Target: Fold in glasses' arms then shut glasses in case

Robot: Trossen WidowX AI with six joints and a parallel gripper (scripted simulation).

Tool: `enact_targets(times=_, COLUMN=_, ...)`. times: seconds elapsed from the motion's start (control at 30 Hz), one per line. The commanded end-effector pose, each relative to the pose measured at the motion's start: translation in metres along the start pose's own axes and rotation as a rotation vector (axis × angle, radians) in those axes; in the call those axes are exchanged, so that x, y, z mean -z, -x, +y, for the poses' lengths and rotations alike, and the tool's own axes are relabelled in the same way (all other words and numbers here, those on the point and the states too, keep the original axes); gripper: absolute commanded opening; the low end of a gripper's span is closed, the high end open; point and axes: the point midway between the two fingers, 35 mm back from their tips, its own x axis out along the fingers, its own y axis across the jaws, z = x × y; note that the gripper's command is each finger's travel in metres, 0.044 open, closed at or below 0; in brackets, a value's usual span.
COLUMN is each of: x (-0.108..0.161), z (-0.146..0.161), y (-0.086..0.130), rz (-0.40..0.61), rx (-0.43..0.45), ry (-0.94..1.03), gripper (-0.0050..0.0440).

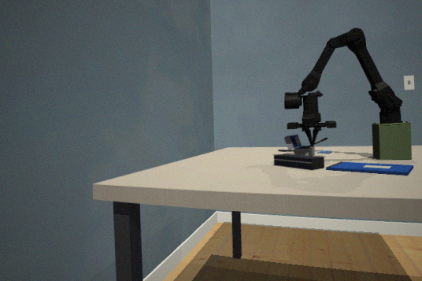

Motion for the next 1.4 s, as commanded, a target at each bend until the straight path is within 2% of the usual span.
enact_targets(times=0.0, x=0.004, z=-0.001, y=0.001, rz=-0.002, rx=0.005, ry=0.002, gripper=0.0)
enact_targets(times=1.37, x=0.027, z=0.0, y=0.001, rz=-0.002, rx=0.005, ry=0.002, gripper=0.0)
